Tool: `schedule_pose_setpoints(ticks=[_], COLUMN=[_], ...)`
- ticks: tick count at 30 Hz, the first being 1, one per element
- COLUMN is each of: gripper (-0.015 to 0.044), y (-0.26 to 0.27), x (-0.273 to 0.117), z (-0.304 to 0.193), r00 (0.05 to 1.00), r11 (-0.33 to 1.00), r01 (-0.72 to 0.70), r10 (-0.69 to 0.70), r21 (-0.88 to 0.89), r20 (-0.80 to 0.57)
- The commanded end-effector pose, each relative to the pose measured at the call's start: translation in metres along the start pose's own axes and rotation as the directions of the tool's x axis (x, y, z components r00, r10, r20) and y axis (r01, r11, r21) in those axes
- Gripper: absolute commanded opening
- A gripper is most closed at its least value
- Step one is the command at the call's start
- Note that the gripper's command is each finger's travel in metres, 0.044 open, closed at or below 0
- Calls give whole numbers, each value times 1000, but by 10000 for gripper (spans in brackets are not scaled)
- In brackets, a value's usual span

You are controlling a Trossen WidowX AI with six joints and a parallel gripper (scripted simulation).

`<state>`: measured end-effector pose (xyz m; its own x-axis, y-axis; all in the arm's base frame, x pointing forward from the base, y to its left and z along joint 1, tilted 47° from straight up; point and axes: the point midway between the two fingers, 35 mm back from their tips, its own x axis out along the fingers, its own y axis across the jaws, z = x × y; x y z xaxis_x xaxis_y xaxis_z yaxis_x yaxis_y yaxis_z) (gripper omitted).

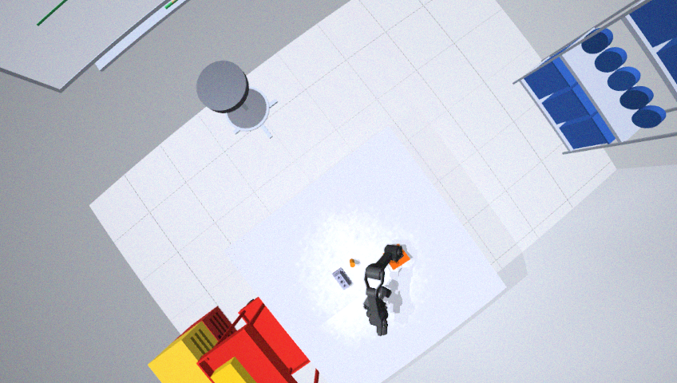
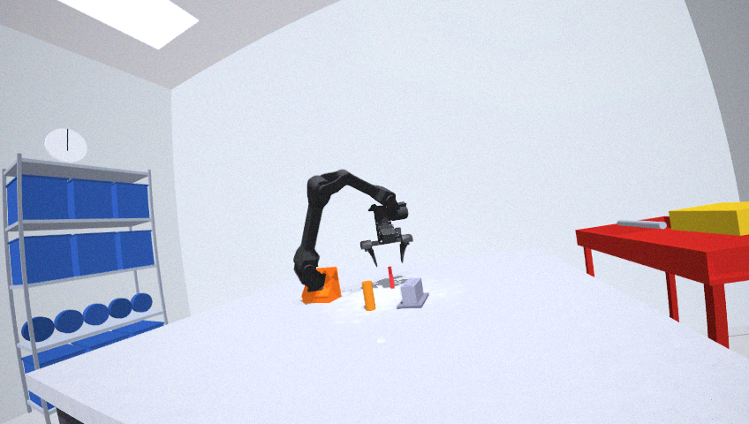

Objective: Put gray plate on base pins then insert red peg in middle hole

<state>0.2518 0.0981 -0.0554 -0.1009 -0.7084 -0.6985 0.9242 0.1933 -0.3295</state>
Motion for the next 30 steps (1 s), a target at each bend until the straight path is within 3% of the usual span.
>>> schedule_pose_setpoints(ticks=[1,25,30], gripper=[440,440,309], y=[0,-1,-1], x=[8,44,44], z=[0,1,1], r00=[1000,1000,1000], r11=[1000,1000,1000], r01=[-1,0,0], r10=[1,1,1], r21=[-4,-4,-4], r20=[7,9,9])
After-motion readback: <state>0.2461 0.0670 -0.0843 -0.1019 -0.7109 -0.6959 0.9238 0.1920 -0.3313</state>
